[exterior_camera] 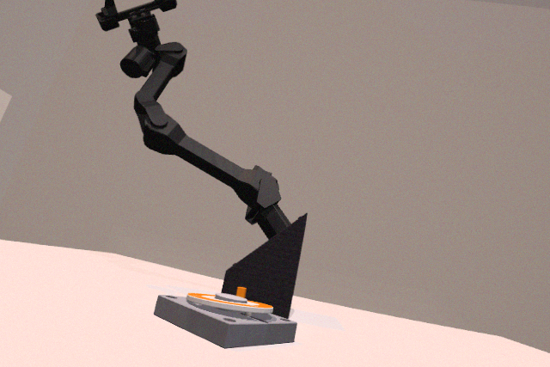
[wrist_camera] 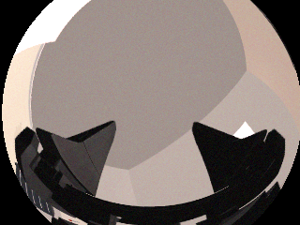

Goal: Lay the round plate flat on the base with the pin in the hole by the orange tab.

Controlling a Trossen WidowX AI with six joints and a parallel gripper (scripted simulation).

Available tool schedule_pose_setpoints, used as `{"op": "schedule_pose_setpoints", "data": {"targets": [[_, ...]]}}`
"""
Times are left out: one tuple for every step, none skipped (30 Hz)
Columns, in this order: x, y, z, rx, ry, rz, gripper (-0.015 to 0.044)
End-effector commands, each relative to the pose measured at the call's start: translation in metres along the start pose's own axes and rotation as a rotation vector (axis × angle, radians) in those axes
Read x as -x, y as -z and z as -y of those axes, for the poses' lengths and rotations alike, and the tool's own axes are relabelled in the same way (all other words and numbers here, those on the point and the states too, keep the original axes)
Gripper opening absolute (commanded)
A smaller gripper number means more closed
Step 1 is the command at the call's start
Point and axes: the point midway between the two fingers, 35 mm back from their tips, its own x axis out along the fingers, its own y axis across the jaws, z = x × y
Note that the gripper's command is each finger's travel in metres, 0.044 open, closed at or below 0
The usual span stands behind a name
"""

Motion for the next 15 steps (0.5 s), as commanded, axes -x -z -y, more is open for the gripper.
{"op": "schedule_pose_setpoints", "data": {"targets": [[0.001,0.001,0.002,0.02,-0.003,-0.006,0.0374],[0.003,0.005,0.01,0.079,-0.013,-0.022,0.0347],[0.006,0.01,0.024,0.178,-0.028,-0.046,0.0321],[0.008,0.015,0.042,0.301,-0.044,-0.071,0.0295],[0.009,0.017,0.06,0.423,-0.059,-0.092,0.0269],[0.009,0.017,0.08,0.547,-0.071,-0.109,0.0242],[0.008,0.016,0.09,0.609,-0.076,-0.116,0.0216],[0.007,0.014,0.101,0.681,-0.081,-0.122,0.019],[0.006,0.013,0.104,0.701,-0.082,-0.123,0.0164],[0.005,0.01,0.114,0.76,-0.086,-0.126,0.0137],[0.001,0.005,0.129,0.86,-0.09,-0.128,0.0111],[-0.004,-0.005,0.147,0.98,-0.092,-0.127,0.0085],[-0.011,-0.016,0.164,1.099,-0.09,-0.121,0.0059],[-0.018,-0.028,0.178,1.204,-0.086,-0.112,0.0032],[-0.023,-0.039,0.188,1.284,-0.08,-0.103,0.0006]]}}
